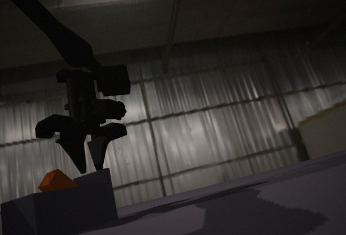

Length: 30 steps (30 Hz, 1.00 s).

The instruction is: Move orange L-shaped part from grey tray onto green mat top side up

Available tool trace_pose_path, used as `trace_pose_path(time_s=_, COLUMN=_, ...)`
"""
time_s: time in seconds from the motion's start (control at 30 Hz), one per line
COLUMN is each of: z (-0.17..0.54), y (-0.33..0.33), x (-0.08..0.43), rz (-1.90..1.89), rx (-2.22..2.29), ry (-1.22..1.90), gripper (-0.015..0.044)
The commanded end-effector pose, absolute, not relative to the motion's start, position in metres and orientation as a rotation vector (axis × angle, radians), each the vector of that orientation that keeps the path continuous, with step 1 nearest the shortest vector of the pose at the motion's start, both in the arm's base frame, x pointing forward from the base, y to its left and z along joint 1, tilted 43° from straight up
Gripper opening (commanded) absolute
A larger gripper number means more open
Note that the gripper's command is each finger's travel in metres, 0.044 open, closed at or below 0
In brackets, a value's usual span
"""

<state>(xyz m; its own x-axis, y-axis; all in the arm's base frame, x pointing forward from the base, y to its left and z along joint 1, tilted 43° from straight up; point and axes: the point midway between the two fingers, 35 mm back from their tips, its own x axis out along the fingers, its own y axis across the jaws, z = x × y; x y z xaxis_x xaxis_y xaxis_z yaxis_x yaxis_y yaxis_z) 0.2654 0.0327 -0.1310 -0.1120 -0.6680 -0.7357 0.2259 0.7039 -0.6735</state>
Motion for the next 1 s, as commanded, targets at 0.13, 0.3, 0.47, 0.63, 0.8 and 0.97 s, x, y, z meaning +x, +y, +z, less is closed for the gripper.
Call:
trace_pose_path(time_s=0.13, z=-0.0873, y=0.065, x=0.2697, rz=-0.783, rx=-0.366, ry=1.491, gripper=0.018)
trace_pose_path(time_s=0.3, z=-0.0896, y=0.0644, x=0.2723, rz=-0.774, rx=-0.369, ry=1.482, gripper=0.018)
trace_pose_path(time_s=0.47, z=-0.0896, y=0.0644, x=0.2723, rz=-0.774, rx=-0.369, ry=1.482, gripper=0.018)
trace_pose_path(time_s=0.63, z=-0.0896, y=0.0644, x=0.2723, rz=-0.774, rx=-0.369, ry=1.482, gripper=0.018)
trace_pose_path(time_s=0.8, z=-0.0896, y=0.0644, x=0.2723, rz=-0.774, rx=-0.369, ry=1.482, gripper=0.018)
trace_pose_path(time_s=0.97, z=-0.0896, y=0.0644, x=0.2723, rz=-0.774, rx=-0.369, ry=1.482, gripper=0.018)
